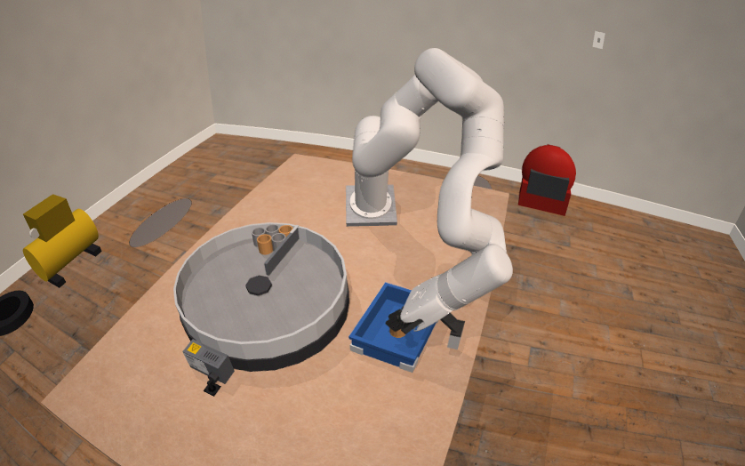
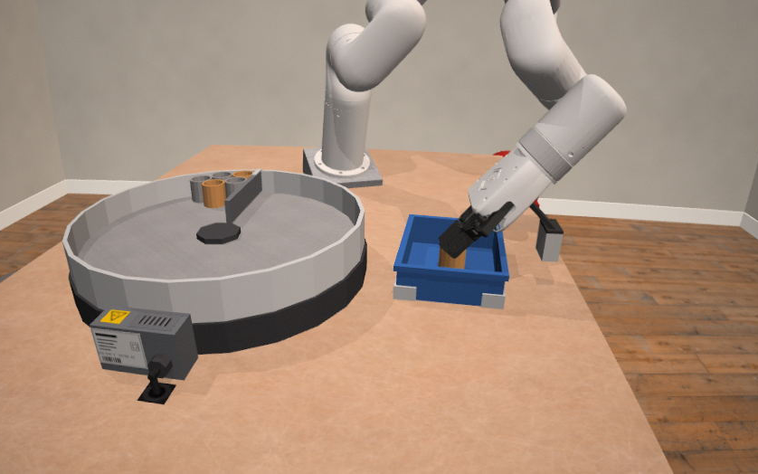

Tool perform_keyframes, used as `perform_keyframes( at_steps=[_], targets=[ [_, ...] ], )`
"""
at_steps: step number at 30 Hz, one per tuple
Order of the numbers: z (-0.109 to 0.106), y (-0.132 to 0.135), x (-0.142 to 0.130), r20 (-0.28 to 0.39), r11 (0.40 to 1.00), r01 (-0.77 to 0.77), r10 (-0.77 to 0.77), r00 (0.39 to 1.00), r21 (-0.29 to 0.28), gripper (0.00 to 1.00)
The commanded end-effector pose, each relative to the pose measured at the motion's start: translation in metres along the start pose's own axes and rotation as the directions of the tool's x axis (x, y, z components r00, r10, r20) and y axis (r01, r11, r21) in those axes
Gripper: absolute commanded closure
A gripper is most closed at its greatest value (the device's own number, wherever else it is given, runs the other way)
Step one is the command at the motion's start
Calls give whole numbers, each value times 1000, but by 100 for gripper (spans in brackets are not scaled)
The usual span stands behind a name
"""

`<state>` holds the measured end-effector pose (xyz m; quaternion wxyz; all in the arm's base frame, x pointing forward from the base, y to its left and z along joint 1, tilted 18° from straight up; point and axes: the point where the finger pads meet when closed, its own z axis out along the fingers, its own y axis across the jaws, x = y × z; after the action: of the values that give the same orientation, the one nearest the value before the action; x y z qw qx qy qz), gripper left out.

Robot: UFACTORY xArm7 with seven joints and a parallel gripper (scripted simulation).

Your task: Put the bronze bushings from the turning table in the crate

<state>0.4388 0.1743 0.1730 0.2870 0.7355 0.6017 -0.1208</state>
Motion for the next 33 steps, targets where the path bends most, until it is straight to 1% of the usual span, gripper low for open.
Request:
perform_keyframes(
  at_steps=[1, 16, 23, 27, 33],
  targets=[
    [-1, 1, 0, -2, 1000, -2, 2, 1000, -2, 89],
    [-1, 1, 0, -2, 1000, -2, 2, 1000, -2, 89],
    [-6, 1, -4, -2, 1000, -2, 2, 1000, -2, 89],
    [-16, 1, -13, -2, 1000, -2, 2, 1000, -2, 89],
    [-37, 1, -30, -2, 1000, -2, 2, 1000, -2, 89]
  ],
)
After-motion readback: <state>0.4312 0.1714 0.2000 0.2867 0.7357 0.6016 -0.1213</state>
